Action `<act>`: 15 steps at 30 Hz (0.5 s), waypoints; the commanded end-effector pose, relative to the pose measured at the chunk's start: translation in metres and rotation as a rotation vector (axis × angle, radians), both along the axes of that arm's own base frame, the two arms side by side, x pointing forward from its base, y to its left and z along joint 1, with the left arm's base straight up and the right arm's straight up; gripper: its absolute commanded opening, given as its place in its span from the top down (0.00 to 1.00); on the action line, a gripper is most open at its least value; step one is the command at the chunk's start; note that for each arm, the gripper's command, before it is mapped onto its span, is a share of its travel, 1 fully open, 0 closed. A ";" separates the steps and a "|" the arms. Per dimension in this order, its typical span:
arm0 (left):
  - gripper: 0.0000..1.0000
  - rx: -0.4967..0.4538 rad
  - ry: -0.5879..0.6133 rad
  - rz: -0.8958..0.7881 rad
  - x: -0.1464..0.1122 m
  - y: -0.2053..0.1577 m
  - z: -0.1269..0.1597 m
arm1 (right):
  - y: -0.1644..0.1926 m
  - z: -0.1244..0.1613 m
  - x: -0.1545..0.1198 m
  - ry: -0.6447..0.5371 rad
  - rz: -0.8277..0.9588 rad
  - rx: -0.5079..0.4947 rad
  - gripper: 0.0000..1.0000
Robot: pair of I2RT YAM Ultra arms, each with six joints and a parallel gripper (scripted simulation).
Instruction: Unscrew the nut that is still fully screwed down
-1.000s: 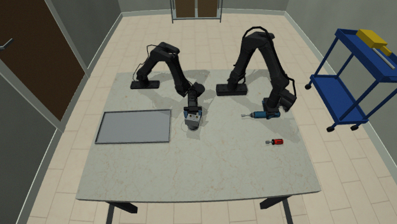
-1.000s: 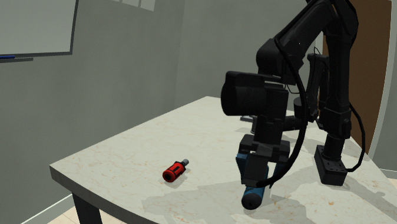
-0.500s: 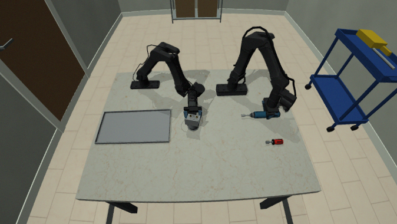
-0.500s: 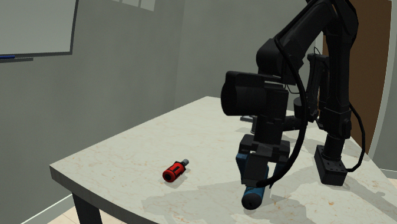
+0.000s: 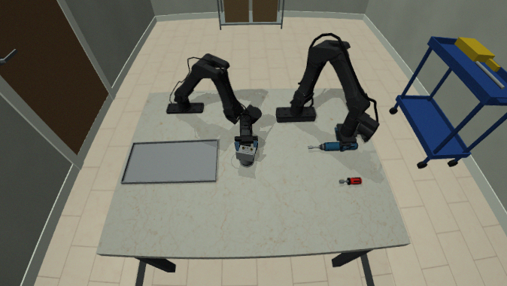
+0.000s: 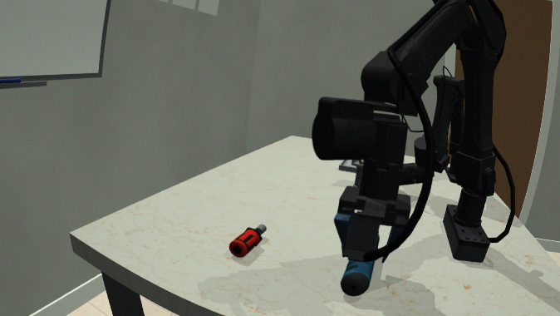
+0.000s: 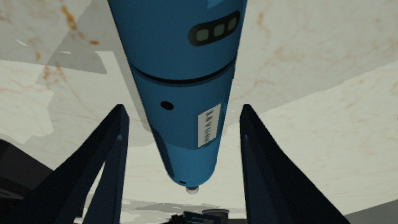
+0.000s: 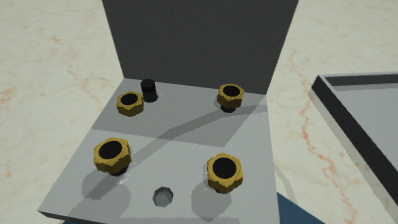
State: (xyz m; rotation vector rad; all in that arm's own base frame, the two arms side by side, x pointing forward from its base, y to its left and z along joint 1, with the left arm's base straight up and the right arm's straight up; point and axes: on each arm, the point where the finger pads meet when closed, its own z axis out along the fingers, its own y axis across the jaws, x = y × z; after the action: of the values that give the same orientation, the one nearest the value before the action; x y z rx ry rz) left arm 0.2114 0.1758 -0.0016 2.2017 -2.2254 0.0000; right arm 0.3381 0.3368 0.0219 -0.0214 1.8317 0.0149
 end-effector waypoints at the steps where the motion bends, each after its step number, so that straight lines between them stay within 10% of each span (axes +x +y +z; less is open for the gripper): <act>1: 0.35 0.037 -0.036 -0.006 0.009 0.008 0.024 | 0.006 0.015 0.007 -0.025 -0.012 0.041 0.41; 15: 0.35 0.035 -0.036 -0.006 0.007 0.008 0.043 | 0.006 0.015 0.007 -0.025 -0.012 0.041 0.41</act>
State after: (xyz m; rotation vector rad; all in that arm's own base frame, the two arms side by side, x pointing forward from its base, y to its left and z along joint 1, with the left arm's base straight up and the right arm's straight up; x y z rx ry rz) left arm 0.2115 0.1759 0.0190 2.2005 -2.2241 -0.0002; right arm 0.3381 0.3368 0.0219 -0.0214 1.8317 0.0149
